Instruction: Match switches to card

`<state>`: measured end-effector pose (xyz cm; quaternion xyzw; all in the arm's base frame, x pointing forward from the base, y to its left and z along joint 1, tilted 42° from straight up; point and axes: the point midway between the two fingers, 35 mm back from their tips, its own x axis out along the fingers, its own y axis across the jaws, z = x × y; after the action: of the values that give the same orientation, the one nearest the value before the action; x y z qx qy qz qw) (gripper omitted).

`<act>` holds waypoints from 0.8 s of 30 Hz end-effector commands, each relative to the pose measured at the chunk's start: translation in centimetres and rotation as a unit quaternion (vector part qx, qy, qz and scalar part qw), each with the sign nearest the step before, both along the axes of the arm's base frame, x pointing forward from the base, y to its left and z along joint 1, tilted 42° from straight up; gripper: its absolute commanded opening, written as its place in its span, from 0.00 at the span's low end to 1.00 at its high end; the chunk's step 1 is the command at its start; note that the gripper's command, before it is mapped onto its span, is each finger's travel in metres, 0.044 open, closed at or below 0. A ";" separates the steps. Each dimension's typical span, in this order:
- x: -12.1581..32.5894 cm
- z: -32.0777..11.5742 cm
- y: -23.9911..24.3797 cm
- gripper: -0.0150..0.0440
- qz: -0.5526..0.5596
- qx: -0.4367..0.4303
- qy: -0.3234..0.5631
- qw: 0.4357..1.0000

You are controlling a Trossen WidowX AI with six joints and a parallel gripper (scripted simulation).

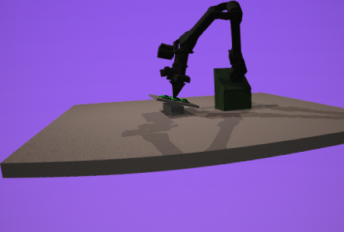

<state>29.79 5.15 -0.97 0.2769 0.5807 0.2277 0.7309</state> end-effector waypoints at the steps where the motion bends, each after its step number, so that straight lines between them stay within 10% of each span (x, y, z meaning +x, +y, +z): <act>1: -0.1 -0.2 0.0 0.25 -0.001 -0.002 0.003 1.000; 24: -1.4 3.2 -5.7 0.25 -0.010 -0.006 -0.006 1.000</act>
<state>28.50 0.48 3.20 0.2751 0.5701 0.2184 0.7427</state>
